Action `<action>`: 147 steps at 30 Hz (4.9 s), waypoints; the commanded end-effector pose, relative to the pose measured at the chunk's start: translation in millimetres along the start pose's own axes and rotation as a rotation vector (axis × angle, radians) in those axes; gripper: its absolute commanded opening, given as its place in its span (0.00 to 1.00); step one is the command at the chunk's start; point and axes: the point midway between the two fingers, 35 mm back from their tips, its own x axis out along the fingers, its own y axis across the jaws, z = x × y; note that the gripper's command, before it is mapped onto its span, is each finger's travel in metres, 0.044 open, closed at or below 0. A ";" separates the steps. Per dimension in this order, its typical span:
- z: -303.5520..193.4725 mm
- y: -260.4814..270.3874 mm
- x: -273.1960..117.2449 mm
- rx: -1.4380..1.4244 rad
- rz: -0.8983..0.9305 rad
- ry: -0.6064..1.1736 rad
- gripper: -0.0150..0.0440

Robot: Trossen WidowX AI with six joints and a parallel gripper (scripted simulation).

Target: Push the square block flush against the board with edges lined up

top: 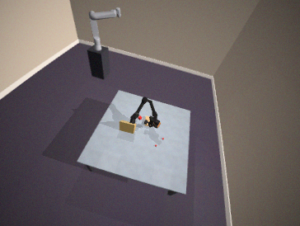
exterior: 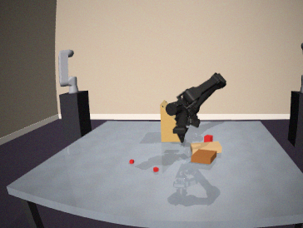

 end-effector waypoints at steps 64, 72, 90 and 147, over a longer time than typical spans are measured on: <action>104.1 -145.1 55.1 1.845 0.013 -0.004 0.25; 106.6 -139.4 54.9 1.845 0.013 -0.003 0.25; 115.4 -115.2 54.5 1.846 0.013 -0.002 0.25; 168.9 -69.2 -14.3 1.719 0.004 0.011 0.25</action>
